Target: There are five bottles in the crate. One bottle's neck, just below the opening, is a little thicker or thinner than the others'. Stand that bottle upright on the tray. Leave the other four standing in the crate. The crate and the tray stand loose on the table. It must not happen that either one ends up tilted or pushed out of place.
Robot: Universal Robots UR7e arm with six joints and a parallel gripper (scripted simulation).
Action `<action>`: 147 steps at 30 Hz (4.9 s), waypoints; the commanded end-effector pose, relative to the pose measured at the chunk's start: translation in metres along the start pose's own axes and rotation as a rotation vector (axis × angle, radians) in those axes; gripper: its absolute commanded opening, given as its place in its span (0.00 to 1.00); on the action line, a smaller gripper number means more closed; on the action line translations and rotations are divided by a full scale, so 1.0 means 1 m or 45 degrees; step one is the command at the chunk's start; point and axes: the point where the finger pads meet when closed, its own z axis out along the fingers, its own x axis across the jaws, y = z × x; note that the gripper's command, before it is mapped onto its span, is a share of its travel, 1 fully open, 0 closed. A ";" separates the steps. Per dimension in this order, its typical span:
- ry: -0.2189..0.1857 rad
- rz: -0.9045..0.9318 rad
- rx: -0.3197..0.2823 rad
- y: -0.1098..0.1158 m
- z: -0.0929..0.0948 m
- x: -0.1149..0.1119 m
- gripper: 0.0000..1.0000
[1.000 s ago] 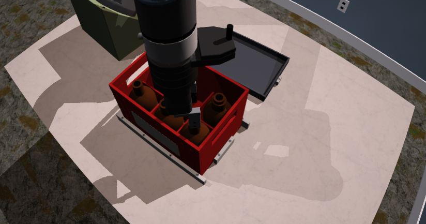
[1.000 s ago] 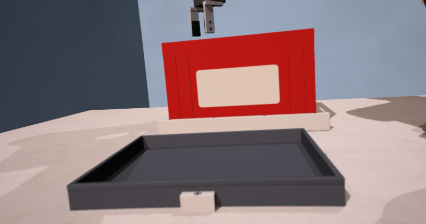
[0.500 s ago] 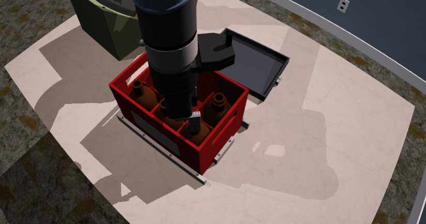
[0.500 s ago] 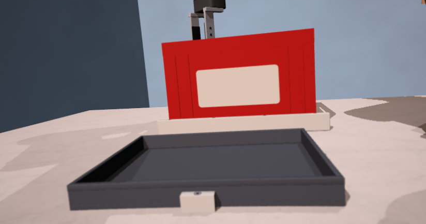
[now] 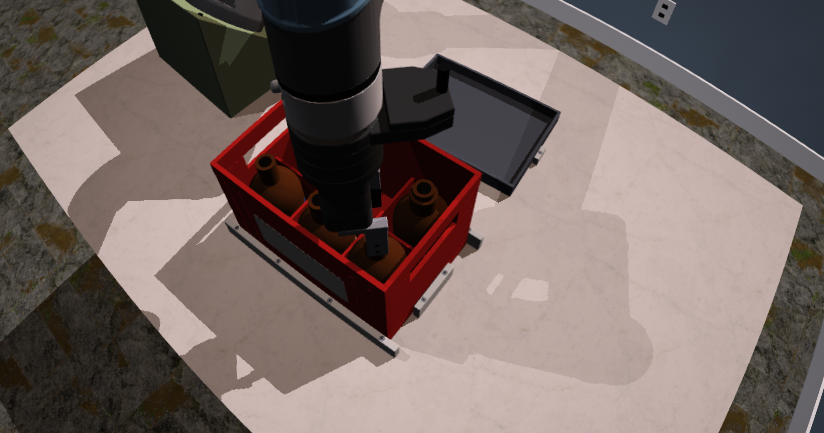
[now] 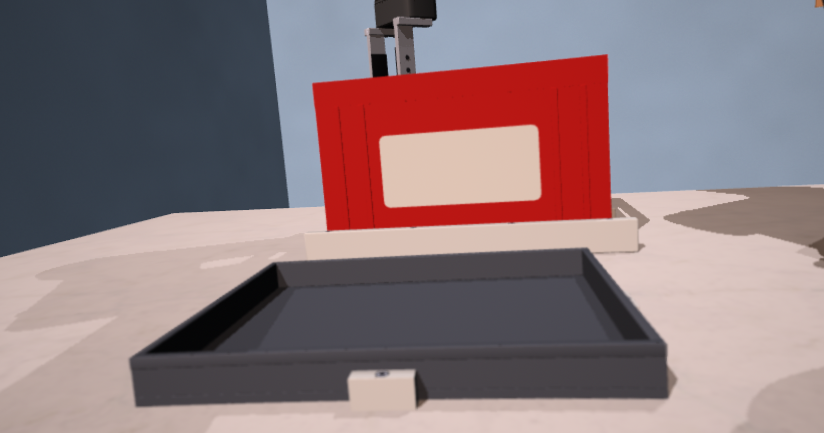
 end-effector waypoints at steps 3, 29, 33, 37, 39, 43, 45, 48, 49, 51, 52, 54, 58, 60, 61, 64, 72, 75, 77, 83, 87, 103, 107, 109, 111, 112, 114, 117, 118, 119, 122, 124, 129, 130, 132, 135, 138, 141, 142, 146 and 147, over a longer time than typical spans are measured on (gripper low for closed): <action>0.002 0.000 0.000 0.000 -0.001 0.000 1.00; 0.002 0.000 0.000 0.000 -0.001 0.000 1.00; 0.002 0.000 0.000 0.000 -0.001 0.000 1.00; 0.002 0.000 0.000 0.000 -0.001 0.000 1.00; 0.002 0.000 0.000 0.000 0.000 0.000 1.00; 0.002 0.000 0.000 0.000 0.000 0.000 1.00; 0.002 0.000 0.000 0.000 0.000 0.000 1.00; 0.002 0.000 0.000 0.000 0.002 0.000 1.00; 0.002 0.000 0.000 0.000 0.002 0.000 1.00; 0.002 0.000 0.000 0.000 0.003 0.000 1.00; 0.002 0.000 0.000 0.000 0.004 0.000 1.00; 0.002 0.000 0.000 0.000 0.006 0.000 1.00; 0.002 0.000 0.000 0.000 0.009 0.000 1.00; 0.002 0.000 0.000 0.000 0.010 0.000 1.00; 0.002 0.000 0.000 0.000 0.010 0.000 1.00; 0.002 0.000 0.000 0.000 0.014 0.000 1.00; 0.002 0.000 0.000 0.000 0.023 0.000 1.00; 0.002 0.000 0.000 0.000 0.027 0.000 1.00; 0.002 0.000 0.000 0.000 0.028 0.000 1.00; 0.002 0.000 0.000 0.000 0.032 0.000 1.00; 0.002 0.000 0.000 0.000 0.035 0.000 1.00; 0.002 0.000 0.000 0.000 0.038 0.000 1.00; 0.002 0.000 0.000 0.000 0.038 0.000 1.00; 0.002 0.000 0.000 0.000 0.038 0.000 1.00; 0.002 0.000 0.000 0.000 0.038 0.000 1.00; 0.002 0.000 0.000 0.000 0.038 0.000 1.00; 0.002 0.000 0.000 0.000 0.038 0.000 1.00; 0.002 0.000 0.000 0.000 0.038 0.000 1.00; 0.002 0.000 0.000 0.000 0.038 0.000 1.00; 0.002 0.000 0.000 0.000 0.038 0.000 1.00; 0.002 0.000 0.000 0.000 0.038 0.000 1.00; 0.002 0.000 0.000 0.000 0.038 0.000 1.00; 0.002 0.000 0.000 0.000 0.038 0.000 1.00; 0.002 0.000 0.000 0.000 0.038 0.000 1.00; 0.002 0.000 0.000 0.000 0.038 0.000 1.00; 0.002 0.000 0.000 0.000 0.038 0.000 1.00; 0.002 0.000 0.000 0.000 0.038 0.000 0.00; 0.002 0.000 0.000 0.000 0.038 0.000 0.00; 0.002 0.000 0.000 0.000 0.038 0.000 0.00; 0.002 0.000 0.000 0.000 0.038 0.000 0.00; 0.002 0.000 0.000 0.000 0.038 0.000 0.00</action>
